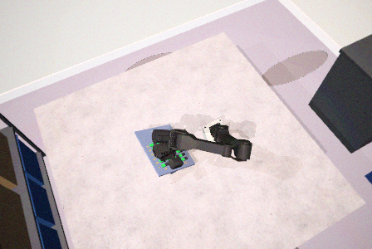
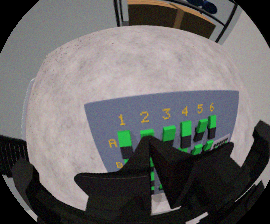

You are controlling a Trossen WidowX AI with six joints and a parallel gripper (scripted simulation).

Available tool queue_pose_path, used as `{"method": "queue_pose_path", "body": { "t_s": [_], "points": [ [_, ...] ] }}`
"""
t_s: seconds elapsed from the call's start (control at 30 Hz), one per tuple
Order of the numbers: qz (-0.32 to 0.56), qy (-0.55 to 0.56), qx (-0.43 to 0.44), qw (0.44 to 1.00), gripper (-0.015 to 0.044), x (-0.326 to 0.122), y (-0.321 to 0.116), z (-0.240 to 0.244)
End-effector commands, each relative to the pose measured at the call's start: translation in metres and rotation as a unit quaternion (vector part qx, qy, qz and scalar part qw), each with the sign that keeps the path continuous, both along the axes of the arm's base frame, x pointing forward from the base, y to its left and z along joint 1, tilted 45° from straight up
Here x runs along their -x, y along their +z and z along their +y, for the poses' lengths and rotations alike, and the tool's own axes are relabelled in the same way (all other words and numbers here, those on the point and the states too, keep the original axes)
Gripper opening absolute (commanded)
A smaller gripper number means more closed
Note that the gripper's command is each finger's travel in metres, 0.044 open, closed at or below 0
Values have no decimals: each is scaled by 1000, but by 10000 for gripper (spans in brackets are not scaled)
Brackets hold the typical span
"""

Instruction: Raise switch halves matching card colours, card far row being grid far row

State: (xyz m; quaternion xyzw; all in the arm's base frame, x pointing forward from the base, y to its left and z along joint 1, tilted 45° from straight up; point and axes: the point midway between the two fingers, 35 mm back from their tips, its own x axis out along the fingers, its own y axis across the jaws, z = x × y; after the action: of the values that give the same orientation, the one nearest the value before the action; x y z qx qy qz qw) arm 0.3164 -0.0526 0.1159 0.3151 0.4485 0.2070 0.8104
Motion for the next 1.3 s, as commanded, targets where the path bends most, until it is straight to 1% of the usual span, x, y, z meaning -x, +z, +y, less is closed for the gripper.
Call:
{"method": "queue_pose_path", "body": {
  "t_s": [0.0, 1.27],
  "points": [
    [3, -2, 1, 1000, 0, 0, -1, 0],
    [2, -2, 1, 1000, 0, -2, -3, 2]
  ]
}}
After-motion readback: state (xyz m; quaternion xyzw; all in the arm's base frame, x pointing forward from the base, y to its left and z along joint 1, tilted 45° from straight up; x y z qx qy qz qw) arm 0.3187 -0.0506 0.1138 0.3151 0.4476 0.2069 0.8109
